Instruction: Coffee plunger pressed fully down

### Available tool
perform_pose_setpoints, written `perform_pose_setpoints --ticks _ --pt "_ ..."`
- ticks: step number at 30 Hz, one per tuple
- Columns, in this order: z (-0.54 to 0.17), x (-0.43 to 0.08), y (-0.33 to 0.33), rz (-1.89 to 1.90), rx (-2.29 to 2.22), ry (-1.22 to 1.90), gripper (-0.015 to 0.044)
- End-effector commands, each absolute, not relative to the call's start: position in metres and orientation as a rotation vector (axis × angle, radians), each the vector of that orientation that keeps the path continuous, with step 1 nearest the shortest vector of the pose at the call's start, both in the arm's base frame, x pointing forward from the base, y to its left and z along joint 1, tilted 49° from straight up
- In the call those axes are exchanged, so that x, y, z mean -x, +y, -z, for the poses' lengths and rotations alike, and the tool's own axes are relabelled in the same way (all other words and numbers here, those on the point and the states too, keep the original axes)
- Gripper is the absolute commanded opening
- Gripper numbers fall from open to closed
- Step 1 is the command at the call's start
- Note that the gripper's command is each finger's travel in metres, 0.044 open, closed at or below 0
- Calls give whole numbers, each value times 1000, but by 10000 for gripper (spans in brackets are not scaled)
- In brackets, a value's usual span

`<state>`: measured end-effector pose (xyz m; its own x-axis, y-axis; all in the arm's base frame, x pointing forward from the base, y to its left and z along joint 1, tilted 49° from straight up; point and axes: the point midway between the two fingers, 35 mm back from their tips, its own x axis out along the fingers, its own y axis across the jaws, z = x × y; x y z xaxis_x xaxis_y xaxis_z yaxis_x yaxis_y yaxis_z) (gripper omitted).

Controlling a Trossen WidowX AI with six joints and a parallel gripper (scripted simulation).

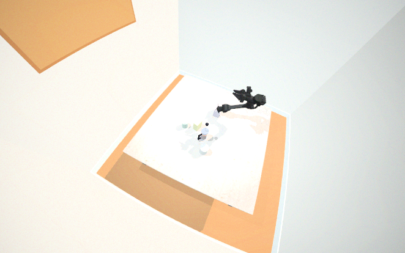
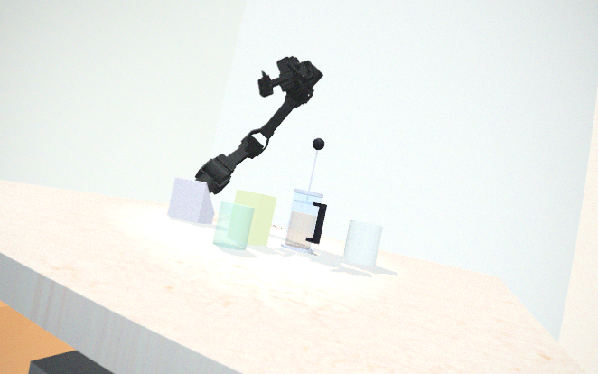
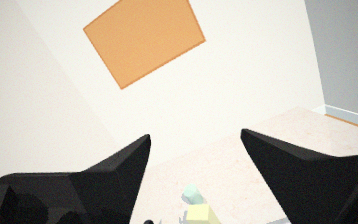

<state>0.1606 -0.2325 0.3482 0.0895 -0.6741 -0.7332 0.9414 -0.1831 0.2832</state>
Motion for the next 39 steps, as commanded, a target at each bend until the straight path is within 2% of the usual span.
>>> perform_pose_setpoints --ticks 1,6,14,18,22,39 --pt "-347 -162 -233 1500 -931 387 426" --pt "-313 -199 -237 1302 -956 550 440" --pt "-227 -289 -227 590 -954 795 440" --pt "-193 -318 -210 166 -906 763 440" --pt "-172 -328 -193 -212 -833 605 440" --pt "-128 -327 -148 -258 -821 571 440"
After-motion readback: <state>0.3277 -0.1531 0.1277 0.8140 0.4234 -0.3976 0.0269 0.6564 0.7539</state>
